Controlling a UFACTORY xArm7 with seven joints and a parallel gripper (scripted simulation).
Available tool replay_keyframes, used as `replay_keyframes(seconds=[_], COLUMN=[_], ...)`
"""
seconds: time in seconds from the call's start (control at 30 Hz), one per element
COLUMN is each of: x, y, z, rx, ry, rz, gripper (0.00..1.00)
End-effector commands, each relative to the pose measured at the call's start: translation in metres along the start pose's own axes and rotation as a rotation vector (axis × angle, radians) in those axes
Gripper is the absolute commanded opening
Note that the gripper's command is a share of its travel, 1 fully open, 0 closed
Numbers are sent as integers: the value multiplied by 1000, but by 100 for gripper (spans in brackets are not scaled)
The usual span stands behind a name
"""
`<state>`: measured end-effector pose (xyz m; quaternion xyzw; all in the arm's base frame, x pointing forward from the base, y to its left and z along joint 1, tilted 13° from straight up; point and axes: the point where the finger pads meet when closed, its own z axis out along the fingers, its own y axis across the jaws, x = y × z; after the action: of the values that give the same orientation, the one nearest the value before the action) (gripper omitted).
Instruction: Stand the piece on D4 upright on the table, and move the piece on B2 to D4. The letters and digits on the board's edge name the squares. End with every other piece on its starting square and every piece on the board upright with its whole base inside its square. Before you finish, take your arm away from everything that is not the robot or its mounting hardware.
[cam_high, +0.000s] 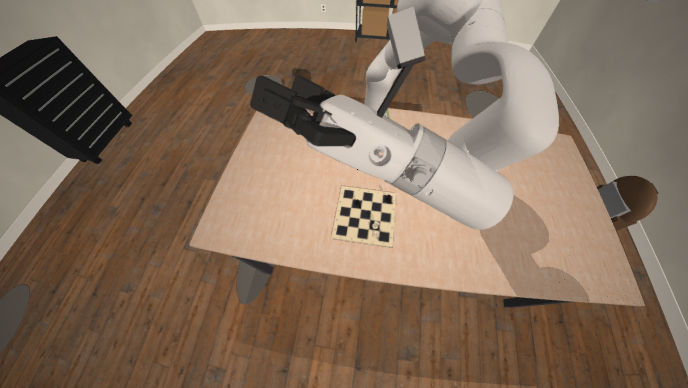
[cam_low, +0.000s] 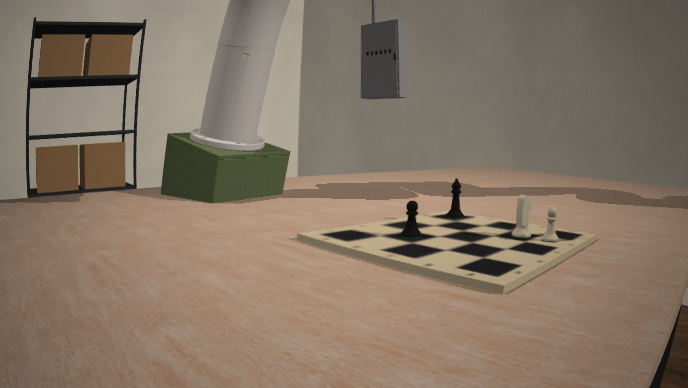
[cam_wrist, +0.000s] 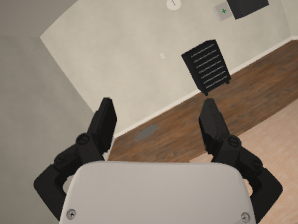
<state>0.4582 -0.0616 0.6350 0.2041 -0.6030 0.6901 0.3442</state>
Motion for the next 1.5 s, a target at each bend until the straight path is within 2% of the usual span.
replay_keyframes(seconds=[0.0,0.2,0.23,0.63,0.67,1.17,1.2,1.47], x=[1,1,-26,-26,-53,-53,-79,-79], y=[0,0,10,10,28,28,52,52], z=[1,1,-61,-61,-119,-119,-173,-173], rx=[-17,-17,14,14,40,40,61,61], ry=[1,1,-59,-59,-116,-116,-170,-170], rz=[10,10,6,6,-11,-11,-39,-39], gripper=[100,100,100,100,100,100,100,100])
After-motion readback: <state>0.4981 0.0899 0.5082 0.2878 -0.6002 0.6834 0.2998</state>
